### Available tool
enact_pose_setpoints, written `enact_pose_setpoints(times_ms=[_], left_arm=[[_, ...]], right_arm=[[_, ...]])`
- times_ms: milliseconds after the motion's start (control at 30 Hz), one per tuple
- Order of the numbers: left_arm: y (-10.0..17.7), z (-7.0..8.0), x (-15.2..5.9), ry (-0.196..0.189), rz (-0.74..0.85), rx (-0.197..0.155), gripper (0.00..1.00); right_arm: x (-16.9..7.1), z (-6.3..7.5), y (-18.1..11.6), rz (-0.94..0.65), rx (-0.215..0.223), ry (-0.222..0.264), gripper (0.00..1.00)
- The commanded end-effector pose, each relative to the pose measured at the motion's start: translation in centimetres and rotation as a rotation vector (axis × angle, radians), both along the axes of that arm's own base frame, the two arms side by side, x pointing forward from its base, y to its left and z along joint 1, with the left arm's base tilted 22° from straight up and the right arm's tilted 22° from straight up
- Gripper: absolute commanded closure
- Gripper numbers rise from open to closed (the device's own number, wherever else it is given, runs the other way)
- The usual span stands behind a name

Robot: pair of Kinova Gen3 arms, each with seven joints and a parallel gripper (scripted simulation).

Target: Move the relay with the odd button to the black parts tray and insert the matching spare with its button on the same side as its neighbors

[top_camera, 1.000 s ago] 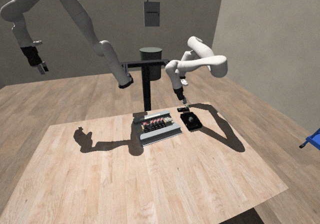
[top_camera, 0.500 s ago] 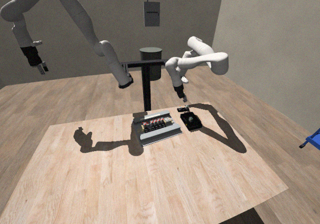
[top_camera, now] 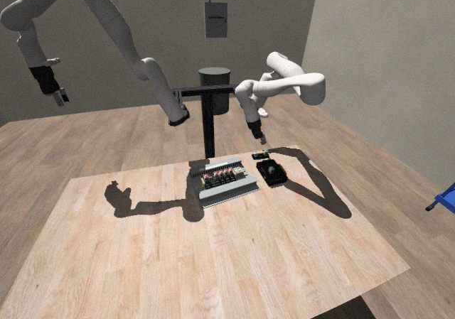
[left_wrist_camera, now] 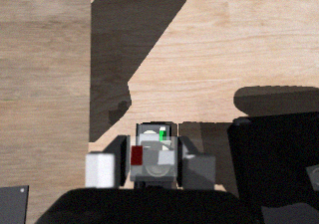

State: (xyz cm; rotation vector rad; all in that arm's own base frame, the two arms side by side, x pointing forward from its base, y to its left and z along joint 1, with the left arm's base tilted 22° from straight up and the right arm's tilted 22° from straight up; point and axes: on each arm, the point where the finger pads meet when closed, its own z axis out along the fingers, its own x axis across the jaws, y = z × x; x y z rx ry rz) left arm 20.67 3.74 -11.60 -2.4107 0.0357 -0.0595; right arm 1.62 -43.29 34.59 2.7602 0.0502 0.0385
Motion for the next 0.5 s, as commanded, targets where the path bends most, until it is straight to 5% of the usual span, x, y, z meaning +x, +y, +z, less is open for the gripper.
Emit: enact_pose_setpoints(times_ms=[0, 467], left_arm=[[0.02, -0.09, 0.04, -0.001, 0.000, 0.000, 1.00], [0.16, -0.44, 0.06, -0.001, 0.000, 0.000, 1.00]], right_arm=[[-0.01, 0.06, -0.02, 0.000, -0.001, -0.001, 0.00], [-0.01, 0.06, -0.02, 0.000, -0.001, -0.001, 0.00]])
